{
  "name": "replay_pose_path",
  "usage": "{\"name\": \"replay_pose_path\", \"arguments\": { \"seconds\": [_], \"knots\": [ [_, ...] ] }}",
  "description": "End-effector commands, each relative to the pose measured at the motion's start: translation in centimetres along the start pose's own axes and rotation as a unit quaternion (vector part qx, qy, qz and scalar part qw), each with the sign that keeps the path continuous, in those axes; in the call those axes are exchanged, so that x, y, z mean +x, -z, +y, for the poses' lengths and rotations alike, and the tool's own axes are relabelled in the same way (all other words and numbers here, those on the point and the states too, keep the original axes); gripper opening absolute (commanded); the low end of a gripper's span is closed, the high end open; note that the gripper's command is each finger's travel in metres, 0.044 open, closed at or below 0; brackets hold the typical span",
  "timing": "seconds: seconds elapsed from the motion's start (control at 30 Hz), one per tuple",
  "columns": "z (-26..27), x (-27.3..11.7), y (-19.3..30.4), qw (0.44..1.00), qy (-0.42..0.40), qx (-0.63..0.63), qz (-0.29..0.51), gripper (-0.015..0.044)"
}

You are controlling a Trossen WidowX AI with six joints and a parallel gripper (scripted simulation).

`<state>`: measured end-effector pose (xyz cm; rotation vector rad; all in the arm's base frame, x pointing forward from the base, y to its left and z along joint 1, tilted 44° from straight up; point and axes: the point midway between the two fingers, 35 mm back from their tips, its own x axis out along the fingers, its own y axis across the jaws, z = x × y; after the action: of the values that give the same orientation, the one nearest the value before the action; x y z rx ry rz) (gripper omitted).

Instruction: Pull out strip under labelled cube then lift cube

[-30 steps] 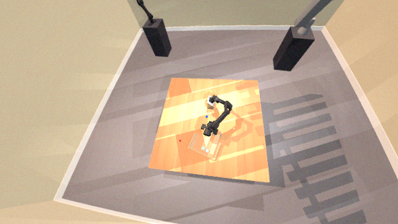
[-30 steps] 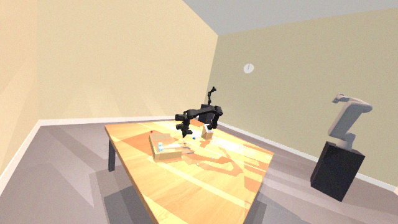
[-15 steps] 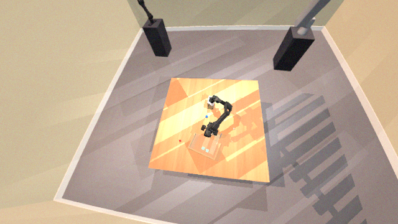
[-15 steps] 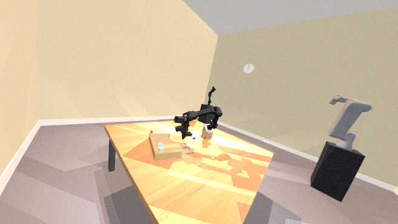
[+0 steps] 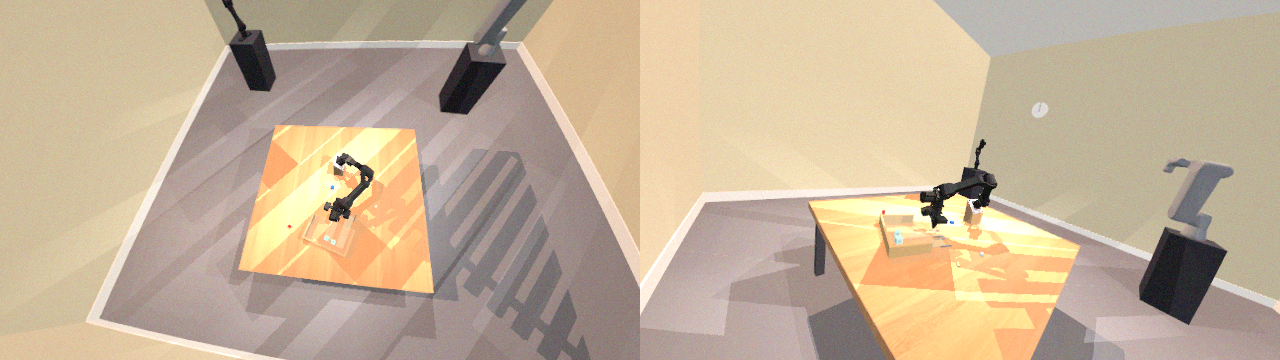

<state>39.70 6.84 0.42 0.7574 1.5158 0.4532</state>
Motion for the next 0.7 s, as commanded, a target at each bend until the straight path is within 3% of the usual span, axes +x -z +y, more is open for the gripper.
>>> {"name": "replay_pose_path", "arguments": {
  "seconds": [0.0,0.67],
  "knots": [
    [-0.2,0.8,0.1,1.0,-0.001,0.005,0.003,0.0],
    [0.0,3.0,0.2,1.0,-0.003,0.005,0.004,0.0]
  ]
}}
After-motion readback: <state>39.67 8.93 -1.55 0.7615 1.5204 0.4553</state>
